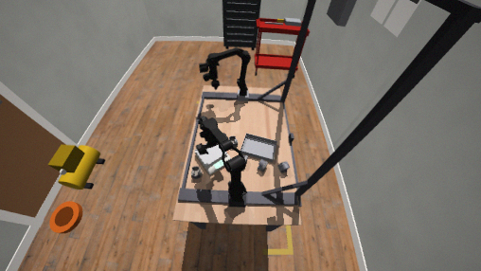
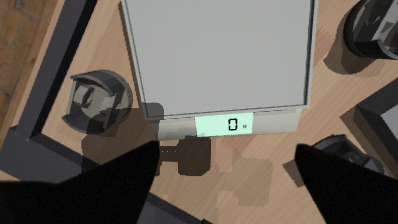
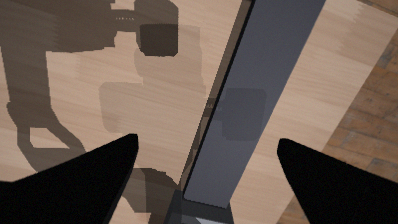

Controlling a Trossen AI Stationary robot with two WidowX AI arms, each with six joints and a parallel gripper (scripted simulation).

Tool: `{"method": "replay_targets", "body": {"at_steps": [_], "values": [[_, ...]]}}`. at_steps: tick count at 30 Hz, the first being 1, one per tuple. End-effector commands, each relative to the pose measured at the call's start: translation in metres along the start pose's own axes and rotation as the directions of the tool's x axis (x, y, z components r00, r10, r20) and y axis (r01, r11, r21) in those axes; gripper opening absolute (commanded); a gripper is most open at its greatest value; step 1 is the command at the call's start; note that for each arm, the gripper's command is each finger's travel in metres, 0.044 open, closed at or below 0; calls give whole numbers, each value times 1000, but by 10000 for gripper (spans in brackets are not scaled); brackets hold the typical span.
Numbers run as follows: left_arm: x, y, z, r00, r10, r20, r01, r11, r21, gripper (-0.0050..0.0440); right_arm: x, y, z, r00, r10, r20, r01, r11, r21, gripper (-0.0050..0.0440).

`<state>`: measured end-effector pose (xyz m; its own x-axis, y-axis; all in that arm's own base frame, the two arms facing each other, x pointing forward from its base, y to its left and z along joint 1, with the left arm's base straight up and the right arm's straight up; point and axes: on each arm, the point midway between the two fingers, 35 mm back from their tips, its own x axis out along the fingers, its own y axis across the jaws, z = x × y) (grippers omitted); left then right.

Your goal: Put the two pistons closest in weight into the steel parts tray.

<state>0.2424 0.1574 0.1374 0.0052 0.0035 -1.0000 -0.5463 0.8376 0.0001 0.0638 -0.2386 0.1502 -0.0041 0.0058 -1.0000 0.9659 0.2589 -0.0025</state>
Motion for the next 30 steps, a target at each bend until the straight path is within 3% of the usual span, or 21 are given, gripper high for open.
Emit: {"method": "replay_targets", "body": {"at_steps": [1,13,30], "values": [[-10,1,5,1000,-3,5,3,1000,1,378,-8,0,5,1000,2,31,-3,1000,1,400],[-13,1,2,1000,-4,25,3,1000,0,378,-8,0,5,1000,2,31,-3,1000,1,400],[-9,-61,-44,1000,-6,9,2,918,397,378,-8,0,5,1000,2,31,-3,1000,1,400]]}}
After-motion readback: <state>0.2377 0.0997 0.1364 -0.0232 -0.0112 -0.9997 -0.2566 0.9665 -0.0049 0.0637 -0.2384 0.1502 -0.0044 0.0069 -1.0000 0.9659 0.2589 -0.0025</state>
